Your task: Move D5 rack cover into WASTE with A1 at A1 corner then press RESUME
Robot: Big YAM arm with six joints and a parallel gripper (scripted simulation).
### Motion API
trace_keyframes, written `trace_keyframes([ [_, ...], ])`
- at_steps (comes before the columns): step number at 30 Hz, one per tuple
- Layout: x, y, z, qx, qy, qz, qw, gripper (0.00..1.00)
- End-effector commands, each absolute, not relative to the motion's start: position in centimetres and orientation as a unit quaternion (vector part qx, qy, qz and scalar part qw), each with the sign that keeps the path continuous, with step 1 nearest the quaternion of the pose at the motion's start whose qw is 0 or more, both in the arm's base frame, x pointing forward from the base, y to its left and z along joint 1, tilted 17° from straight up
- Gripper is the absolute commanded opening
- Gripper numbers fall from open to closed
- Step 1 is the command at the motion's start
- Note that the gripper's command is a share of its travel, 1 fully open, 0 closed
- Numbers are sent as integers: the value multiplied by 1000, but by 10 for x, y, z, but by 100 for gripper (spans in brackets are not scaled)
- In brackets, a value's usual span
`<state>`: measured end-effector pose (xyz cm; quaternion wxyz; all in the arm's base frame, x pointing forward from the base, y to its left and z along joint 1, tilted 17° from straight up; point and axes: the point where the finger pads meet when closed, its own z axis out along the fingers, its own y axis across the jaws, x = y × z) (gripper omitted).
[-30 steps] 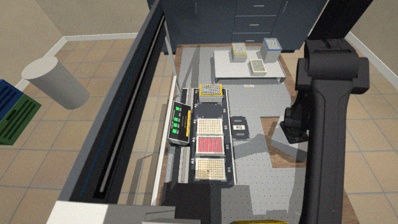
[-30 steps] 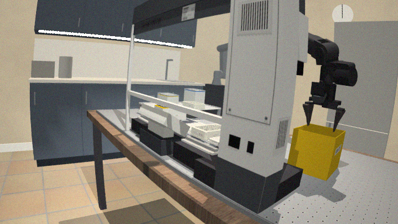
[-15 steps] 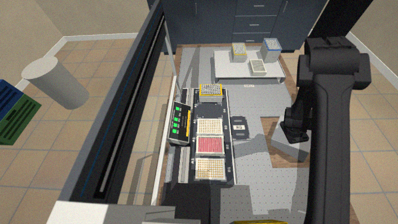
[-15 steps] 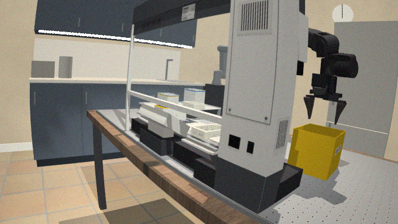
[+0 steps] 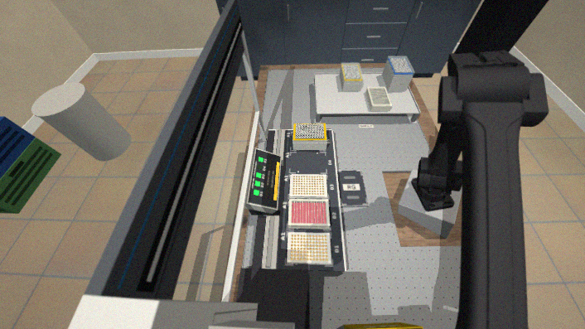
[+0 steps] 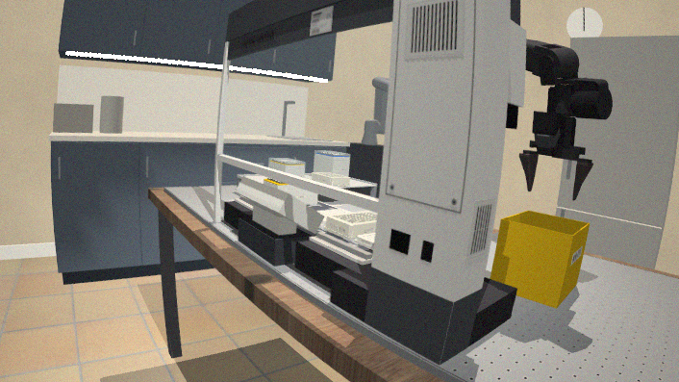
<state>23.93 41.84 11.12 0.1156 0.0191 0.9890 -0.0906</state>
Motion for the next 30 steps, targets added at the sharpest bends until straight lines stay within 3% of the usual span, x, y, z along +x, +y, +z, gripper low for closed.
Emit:
trace_keyframes([
  [1, 239, 444, 151, 22, 990, -50, 132, 100],
  [30, 237, 446, 180, 27, 990, -53, 130, 100],
])
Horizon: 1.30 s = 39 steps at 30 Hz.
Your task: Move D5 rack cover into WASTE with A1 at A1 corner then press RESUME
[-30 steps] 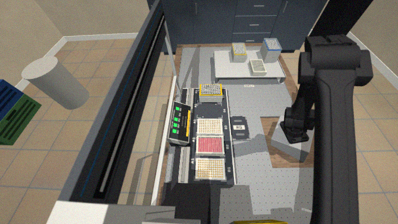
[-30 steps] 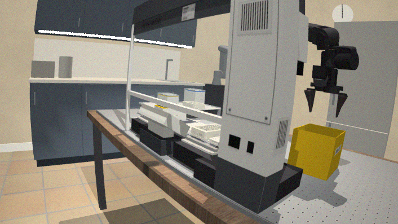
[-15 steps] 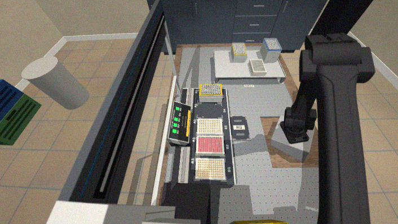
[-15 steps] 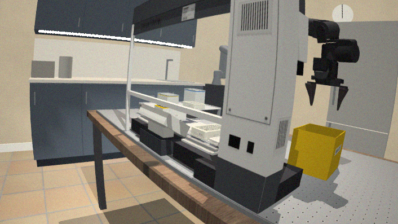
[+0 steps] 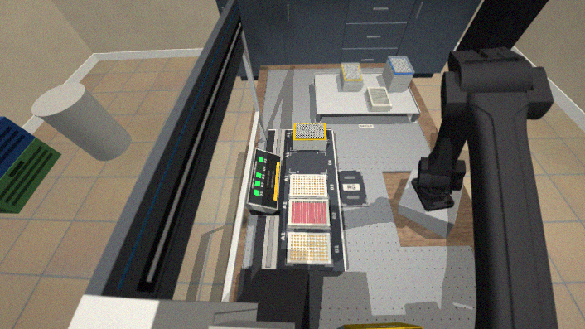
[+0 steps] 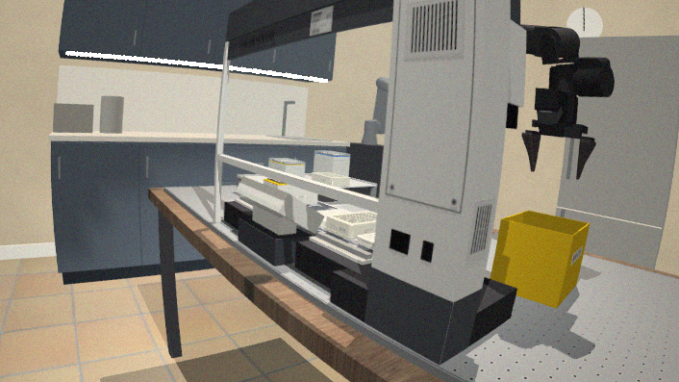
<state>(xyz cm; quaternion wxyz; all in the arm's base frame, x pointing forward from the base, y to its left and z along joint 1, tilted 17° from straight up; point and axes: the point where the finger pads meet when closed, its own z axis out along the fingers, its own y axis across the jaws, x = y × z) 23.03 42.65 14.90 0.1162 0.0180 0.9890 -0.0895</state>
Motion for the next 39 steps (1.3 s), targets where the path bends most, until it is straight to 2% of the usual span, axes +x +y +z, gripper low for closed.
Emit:
trace_keyframes([
  [1, 237, 446, 179, 27, 990, -53, 130, 100],
  [34, 237, 446, 179, 27, 990, -53, 130, 100],
  [39, 241, 402, 168, 58, 988, -67, 127, 100],
])
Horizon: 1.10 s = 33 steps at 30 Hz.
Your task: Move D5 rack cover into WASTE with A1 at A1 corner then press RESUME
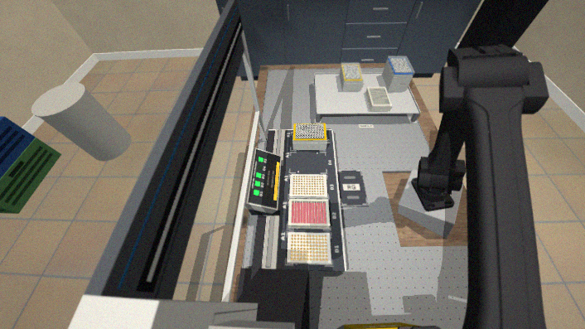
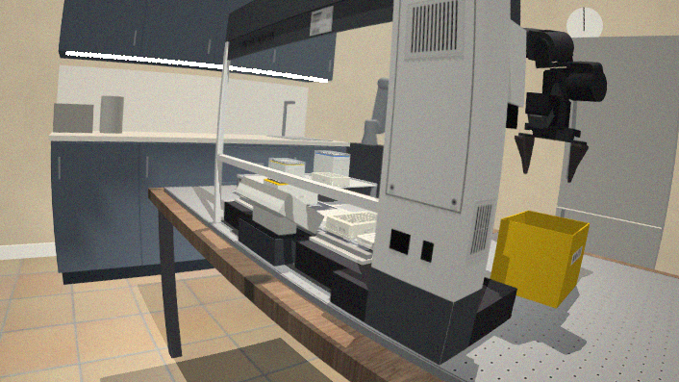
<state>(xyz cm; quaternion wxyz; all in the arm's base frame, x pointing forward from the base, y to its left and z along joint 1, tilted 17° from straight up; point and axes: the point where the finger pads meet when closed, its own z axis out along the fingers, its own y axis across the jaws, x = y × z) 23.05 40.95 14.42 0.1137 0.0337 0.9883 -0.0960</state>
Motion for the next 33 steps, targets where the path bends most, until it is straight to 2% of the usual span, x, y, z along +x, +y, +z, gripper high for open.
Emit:
trace_keyframes([
  [1, 242, 398, 169, 47, 988, -68, 127, 100],
  [29, 256, 278, 191, 46, 988, -76, 124, 100],
  [30, 266, 287, 213, 50, 988, -54, 138, 100],
  [33, 258, 258, 195, 46, 988, -79, 122, 100],
])
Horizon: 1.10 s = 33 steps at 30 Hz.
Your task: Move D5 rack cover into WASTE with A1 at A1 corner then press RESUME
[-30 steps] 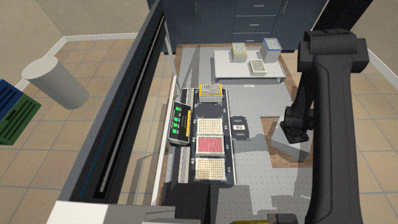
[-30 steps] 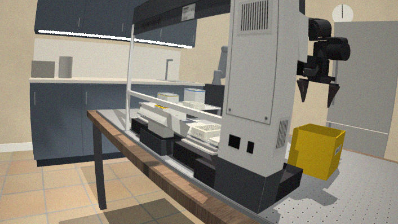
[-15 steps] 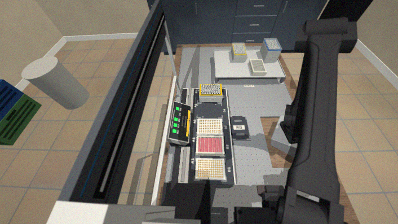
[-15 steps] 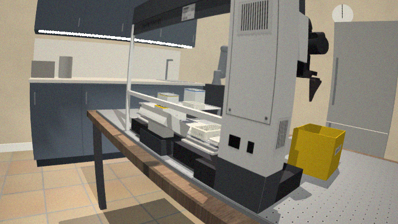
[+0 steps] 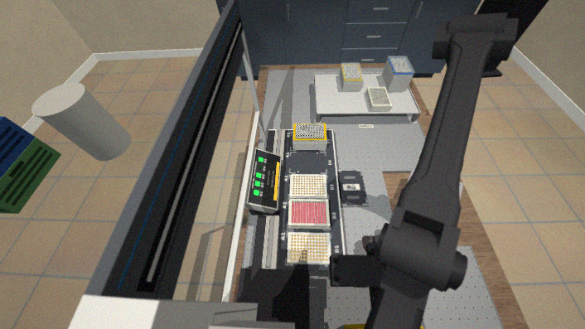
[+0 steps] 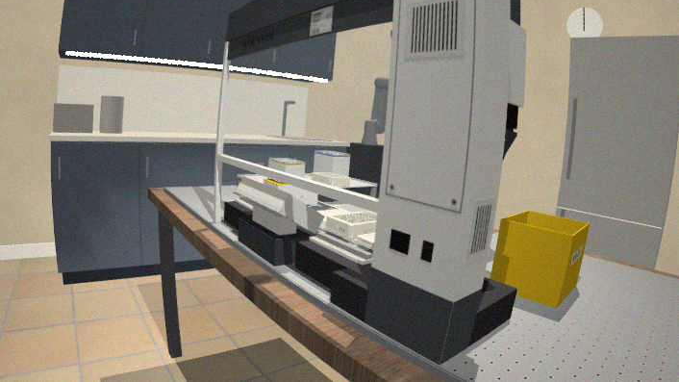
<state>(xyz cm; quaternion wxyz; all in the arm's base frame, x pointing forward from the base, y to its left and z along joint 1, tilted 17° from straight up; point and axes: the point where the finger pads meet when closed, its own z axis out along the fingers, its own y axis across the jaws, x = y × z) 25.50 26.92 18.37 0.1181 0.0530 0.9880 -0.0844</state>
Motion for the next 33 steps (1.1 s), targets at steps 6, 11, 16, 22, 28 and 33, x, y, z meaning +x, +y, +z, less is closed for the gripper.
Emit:
trace_keyframes([
  [6, 262, 229, 200, 46, 988, -79, 122, 100],
  [11, 264, 205, 205, 45, 988, -79, 122, 100],
  [16, 267, 191, 208, 45, 988, -78, 122, 100],
  [22, 276, 167, 224, 47, 988, -70, 131, 100],
  [28, 275, 134, 222, 45, 988, -78, 124, 100],
  [33, 287, 126, 241, 48, 986, -65, 143, 100],
])
